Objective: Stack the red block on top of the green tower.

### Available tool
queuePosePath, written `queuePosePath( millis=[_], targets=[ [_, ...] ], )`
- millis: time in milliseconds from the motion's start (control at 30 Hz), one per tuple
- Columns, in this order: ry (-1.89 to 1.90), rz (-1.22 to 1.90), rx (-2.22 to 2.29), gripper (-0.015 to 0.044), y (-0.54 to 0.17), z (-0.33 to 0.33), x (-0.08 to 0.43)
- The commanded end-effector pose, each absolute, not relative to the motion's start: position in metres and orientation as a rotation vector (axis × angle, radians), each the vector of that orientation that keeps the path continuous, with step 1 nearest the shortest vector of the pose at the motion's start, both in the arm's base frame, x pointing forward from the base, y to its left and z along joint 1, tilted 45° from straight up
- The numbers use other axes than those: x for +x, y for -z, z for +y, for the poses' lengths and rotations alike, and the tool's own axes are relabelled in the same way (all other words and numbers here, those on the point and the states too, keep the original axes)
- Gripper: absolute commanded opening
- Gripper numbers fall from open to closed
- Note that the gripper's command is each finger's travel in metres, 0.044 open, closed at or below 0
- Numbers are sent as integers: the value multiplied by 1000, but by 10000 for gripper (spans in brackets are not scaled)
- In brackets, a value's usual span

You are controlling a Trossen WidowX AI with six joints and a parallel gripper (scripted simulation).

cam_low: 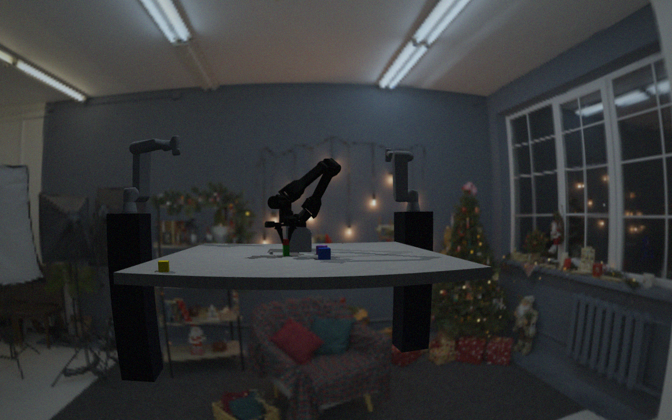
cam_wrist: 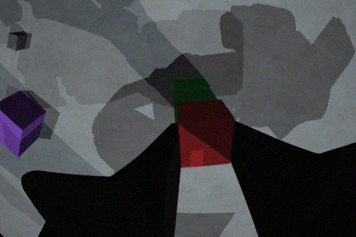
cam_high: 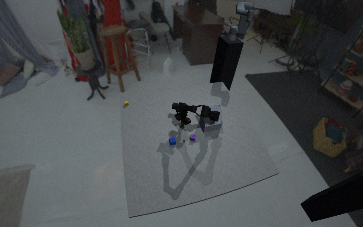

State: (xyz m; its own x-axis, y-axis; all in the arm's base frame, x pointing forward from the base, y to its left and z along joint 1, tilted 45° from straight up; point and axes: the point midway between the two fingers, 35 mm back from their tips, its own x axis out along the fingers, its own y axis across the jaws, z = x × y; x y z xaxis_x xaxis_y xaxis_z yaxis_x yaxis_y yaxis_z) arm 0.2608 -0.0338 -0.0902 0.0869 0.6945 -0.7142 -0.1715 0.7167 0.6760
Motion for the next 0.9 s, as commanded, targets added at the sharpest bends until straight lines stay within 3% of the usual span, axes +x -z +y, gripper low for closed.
queuePosePath(
  millis=[0, 100, 667, 867],
  targets=[
    [-682, 1337, 488, 0, 90, -33, 261],
    [-682, 1337, 488, 0, 90, -34, 261],
    [-683, 1338, 483, 440, 90, -34, 261],
    [-683, 1338, 483, 440, 90, -34, 261]
  ],
)
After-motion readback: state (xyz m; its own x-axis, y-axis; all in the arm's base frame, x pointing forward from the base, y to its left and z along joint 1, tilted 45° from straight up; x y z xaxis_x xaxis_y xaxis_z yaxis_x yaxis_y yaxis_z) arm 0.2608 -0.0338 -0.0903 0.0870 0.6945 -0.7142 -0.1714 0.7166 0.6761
